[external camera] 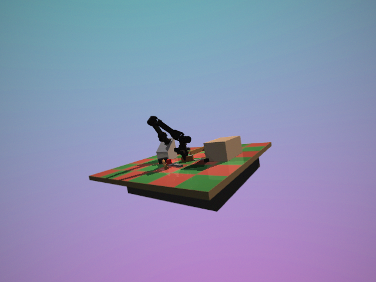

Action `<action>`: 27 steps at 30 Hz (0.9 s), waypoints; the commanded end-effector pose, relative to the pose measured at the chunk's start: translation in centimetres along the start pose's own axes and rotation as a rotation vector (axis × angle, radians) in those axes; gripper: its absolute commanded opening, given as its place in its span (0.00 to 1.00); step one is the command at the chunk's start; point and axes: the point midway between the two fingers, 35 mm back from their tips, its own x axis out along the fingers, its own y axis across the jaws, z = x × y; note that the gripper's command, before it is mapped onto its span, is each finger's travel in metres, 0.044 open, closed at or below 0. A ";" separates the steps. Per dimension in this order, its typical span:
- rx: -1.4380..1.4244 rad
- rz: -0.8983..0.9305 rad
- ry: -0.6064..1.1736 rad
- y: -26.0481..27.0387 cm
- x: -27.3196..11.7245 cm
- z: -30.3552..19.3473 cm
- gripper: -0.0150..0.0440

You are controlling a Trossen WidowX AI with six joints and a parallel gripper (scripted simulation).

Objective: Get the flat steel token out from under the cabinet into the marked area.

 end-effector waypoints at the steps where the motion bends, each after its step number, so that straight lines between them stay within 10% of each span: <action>1: -0.006 -0.007 -0.003 -0.1 0.1 0.8 0.25; 27: -0.007 -0.007 -0.004 0.4 0.1 4.3 0.25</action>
